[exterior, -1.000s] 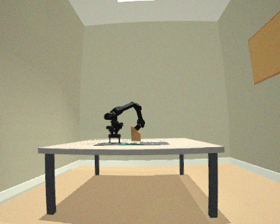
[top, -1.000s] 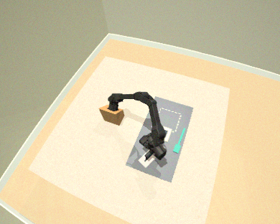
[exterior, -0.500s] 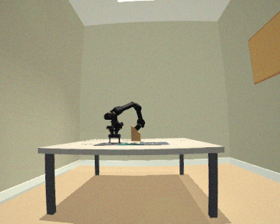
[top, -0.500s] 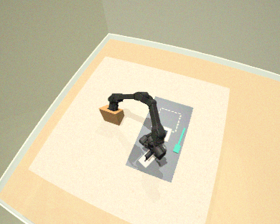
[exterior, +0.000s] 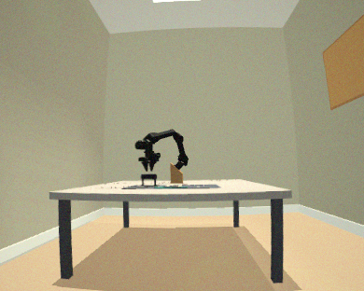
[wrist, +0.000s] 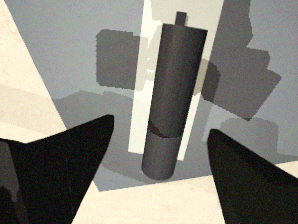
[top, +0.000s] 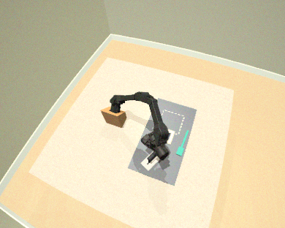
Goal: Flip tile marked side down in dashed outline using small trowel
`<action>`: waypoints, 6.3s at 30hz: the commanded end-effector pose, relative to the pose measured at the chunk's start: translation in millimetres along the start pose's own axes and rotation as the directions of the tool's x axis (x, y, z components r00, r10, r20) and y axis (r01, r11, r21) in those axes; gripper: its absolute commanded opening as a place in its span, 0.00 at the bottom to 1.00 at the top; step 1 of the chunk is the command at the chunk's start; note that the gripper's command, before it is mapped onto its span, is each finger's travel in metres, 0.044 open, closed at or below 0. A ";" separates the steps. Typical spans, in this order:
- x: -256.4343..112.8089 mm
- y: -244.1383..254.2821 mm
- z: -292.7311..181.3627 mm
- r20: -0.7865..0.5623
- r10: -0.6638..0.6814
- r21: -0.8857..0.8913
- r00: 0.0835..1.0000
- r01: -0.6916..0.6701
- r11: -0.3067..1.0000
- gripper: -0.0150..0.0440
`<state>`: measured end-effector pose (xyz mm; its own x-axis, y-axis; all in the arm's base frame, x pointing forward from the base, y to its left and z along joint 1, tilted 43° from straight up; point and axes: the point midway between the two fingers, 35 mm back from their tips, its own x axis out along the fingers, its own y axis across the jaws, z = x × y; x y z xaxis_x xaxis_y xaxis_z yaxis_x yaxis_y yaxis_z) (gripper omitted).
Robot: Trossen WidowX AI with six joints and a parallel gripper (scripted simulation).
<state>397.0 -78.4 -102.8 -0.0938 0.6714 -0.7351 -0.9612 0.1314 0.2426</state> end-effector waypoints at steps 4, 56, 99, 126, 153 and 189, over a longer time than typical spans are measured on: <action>-9.8 -2.1 -1.6 -0.005 -0.015 0.011 1.000 0.015 1.000 0.76; 15.9 -13.2 -18.0 -0.111 -0.479 0.991 0.871 0.057 -0.125 0.76; 33.9 32.5 9.3 -0.048 -0.752 0.138 0.658 -0.741 -0.657 0.76; 52.0 23.1 18.0 -0.024 -0.766 -0.015 0.642 -0.767 -0.642 0.76; 76.8 -4.3 17.9 -0.021 -0.767 -0.015 0.641 -0.767 -0.641 0.63; 17.1 -4.4 17.3 -0.025 -0.767 -0.012 0.641 -0.768 -0.641 0.25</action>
<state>396.6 -37.5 -125.9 0.6484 0.3243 -0.6888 0.7007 -0.6080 0.3733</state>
